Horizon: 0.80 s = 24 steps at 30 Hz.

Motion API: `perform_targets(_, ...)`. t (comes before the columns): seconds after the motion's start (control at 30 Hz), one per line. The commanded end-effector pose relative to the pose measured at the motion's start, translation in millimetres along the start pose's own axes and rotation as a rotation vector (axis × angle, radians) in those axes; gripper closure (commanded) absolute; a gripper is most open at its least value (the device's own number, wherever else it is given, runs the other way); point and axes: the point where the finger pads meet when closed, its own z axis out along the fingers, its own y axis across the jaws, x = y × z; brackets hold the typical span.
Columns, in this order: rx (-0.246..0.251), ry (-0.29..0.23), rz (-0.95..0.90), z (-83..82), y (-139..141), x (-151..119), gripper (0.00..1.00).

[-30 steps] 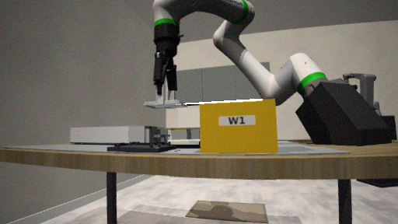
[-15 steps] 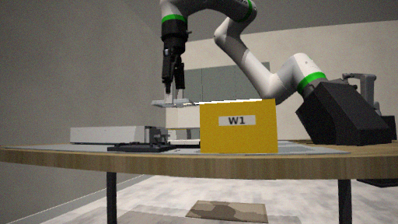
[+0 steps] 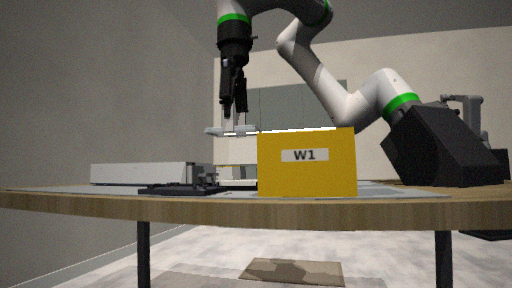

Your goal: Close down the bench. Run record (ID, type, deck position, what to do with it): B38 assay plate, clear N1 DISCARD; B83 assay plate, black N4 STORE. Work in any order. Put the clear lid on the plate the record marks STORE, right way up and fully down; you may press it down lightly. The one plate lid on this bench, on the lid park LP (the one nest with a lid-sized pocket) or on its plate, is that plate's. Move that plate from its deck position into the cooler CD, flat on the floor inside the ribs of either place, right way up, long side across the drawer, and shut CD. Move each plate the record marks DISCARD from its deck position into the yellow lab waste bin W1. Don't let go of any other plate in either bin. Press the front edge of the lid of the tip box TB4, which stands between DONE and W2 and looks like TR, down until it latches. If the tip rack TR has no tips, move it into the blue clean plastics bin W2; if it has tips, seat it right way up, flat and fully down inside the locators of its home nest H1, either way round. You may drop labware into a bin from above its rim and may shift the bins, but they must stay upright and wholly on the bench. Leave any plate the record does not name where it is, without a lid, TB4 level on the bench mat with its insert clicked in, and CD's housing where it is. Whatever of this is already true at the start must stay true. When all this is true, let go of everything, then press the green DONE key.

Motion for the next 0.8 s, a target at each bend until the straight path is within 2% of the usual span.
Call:
perform_targets(0.0, 0.000, 0.001, 0.000, -0.3, -1.9, -4.6, 1.00)
perform_targets(0.77, 0.000, 0.001, 0.000, -0.3, -20.2, -54.6, 1.00)
